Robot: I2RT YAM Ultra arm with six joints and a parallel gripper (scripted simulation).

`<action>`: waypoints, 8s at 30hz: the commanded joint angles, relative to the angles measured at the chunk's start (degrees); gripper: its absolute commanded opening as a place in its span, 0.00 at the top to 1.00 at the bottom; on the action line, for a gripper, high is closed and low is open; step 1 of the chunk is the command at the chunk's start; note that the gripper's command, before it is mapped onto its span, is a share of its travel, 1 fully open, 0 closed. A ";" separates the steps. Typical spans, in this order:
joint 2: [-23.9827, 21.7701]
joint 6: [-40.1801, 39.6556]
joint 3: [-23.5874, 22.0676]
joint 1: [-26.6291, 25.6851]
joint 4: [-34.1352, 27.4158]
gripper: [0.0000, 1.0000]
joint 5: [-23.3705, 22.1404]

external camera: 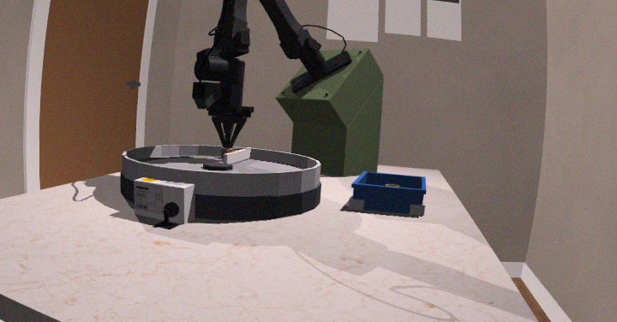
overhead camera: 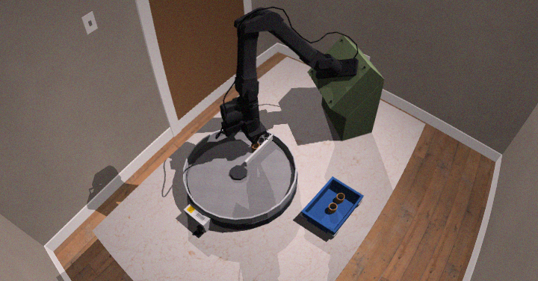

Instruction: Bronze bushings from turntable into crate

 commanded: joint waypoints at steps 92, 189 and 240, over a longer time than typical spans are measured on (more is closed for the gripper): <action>1.61 -0.78 -0.26 -0.16 2.29 1.00 -1.07; -1.57 18.50 1.10 24.72 -7.52 1.00 16.22; 45.23 54.95 45.66 58.04 -27.40 1.00 33.26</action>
